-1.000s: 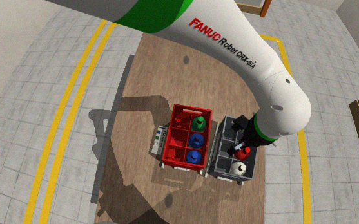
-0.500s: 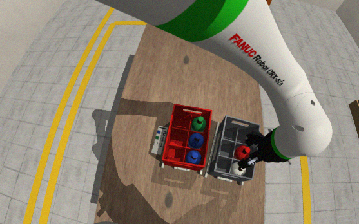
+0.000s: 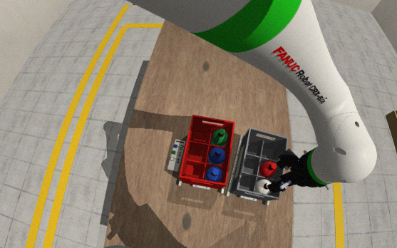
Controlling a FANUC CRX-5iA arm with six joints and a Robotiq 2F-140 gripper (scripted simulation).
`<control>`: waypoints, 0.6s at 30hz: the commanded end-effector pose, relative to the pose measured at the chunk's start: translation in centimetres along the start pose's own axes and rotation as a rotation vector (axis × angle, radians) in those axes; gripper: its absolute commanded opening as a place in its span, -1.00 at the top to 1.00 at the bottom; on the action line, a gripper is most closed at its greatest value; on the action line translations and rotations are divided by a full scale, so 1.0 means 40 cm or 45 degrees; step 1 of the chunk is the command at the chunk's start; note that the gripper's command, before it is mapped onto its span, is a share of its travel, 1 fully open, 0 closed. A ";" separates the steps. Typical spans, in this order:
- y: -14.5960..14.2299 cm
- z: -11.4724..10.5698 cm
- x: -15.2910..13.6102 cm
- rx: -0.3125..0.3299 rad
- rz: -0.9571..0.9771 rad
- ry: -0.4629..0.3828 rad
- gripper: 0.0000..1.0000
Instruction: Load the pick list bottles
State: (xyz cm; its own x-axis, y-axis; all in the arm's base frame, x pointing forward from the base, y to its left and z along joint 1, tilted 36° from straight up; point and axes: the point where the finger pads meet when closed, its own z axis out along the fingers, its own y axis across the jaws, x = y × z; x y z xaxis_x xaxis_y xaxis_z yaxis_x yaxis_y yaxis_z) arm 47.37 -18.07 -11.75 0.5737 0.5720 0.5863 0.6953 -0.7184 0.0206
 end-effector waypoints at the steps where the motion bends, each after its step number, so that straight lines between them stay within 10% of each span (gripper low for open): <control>1: 0.002 0.005 0.000 -0.002 0.000 0.000 0.12; 18: 0.002 0.055 0.000 -0.002 0.000 0.000 0.12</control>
State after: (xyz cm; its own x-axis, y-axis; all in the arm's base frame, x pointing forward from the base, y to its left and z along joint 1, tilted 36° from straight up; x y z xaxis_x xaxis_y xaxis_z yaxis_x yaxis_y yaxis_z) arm 48.25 -17.26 -13.41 0.5738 0.5719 0.5862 0.6952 -0.7185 0.0205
